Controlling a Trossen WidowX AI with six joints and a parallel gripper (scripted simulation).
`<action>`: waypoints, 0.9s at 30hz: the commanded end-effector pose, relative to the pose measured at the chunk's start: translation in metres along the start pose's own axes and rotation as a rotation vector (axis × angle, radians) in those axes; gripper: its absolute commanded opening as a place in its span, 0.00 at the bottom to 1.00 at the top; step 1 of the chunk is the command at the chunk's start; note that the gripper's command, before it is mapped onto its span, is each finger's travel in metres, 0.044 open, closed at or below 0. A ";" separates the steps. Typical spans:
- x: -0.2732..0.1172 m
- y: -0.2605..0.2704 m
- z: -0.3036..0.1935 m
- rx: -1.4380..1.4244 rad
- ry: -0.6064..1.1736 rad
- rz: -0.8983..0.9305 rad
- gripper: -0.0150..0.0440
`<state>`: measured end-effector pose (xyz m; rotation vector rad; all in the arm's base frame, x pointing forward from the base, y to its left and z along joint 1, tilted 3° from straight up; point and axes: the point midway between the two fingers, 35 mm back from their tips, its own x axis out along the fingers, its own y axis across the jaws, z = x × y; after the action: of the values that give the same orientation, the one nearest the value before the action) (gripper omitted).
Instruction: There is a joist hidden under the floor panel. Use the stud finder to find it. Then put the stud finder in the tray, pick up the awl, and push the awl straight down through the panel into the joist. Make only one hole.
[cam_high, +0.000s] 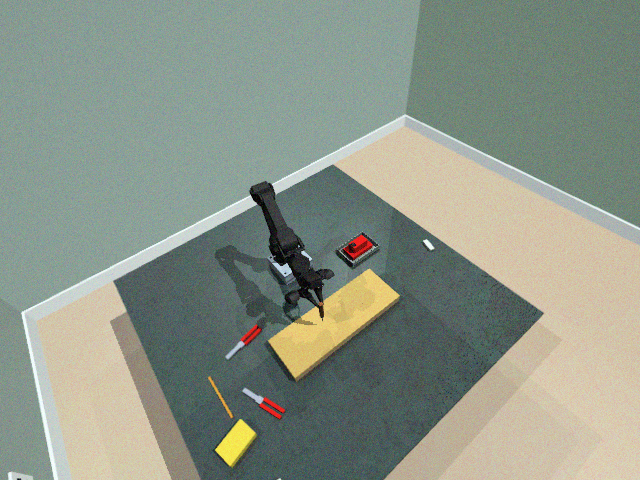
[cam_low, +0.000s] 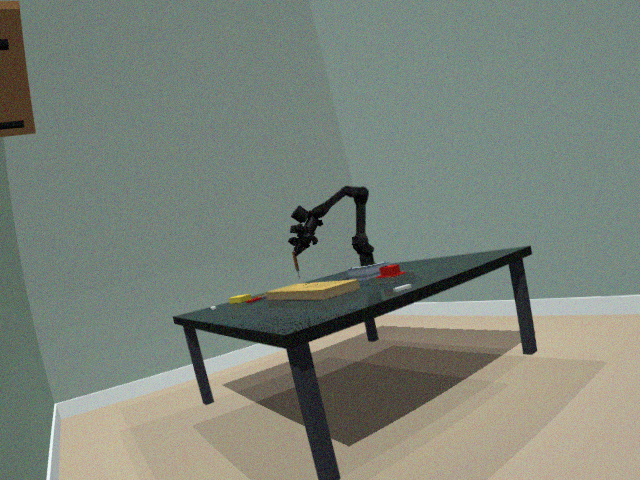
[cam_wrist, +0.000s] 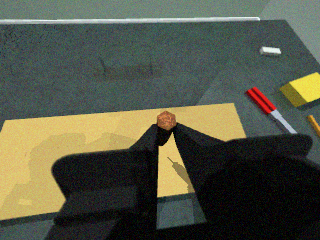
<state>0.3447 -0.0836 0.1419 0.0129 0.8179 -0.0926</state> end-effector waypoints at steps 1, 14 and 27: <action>0.003 0.001 -0.004 -0.005 0.003 0.007 0.25; 0.010 0.001 -0.011 -0.005 0.003 0.007 0.25; 0.017 0.001 -0.019 -0.005 0.003 0.006 0.25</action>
<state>0.3439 -0.0840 0.1223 0.0126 0.8168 -0.0927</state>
